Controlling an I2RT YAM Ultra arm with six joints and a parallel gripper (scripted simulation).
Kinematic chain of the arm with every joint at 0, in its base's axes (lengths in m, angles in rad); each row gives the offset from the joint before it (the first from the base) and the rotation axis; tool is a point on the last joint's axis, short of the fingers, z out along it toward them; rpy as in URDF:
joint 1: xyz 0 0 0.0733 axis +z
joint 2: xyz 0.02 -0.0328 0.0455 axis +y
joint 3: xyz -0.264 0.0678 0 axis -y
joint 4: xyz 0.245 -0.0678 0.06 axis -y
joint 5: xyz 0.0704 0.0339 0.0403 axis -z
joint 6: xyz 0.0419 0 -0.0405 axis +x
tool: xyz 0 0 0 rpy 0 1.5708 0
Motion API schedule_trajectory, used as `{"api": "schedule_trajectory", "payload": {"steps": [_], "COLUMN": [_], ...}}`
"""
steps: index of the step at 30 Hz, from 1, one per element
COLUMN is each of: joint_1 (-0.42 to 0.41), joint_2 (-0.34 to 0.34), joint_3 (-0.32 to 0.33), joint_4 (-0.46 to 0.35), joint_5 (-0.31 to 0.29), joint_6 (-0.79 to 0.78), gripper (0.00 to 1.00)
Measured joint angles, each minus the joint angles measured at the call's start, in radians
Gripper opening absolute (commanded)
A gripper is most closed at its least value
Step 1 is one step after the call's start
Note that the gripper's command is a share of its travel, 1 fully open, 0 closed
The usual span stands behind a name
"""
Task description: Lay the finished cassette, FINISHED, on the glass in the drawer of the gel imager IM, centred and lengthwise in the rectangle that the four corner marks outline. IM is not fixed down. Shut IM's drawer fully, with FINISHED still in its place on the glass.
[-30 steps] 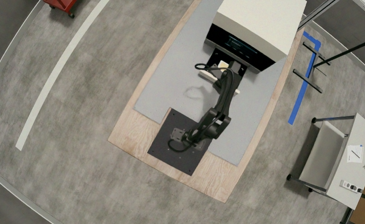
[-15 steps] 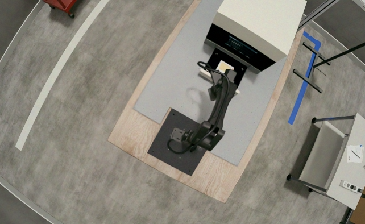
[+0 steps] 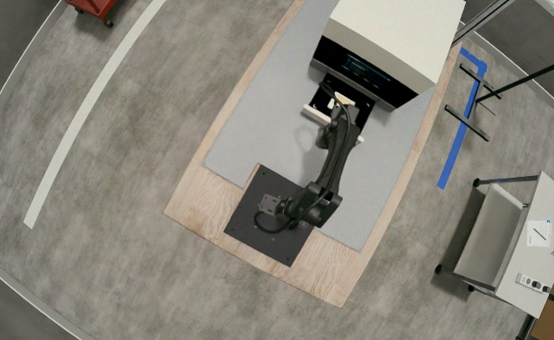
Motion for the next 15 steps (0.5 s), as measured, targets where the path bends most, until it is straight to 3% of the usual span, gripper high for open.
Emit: {"api": "schedule_trajectory", "payload": {"steps": [8, 15], "joint_1": [-0.003, -0.003], "joint_2": [0.005, 0.0], "joint_3": [0.009, -0.009], "joint_4": [-0.01, 0.01], "joint_5": [-0.006, -0.005], "joint_6": [0.211, 0.285], "gripper": [0.35, 0.35]}}
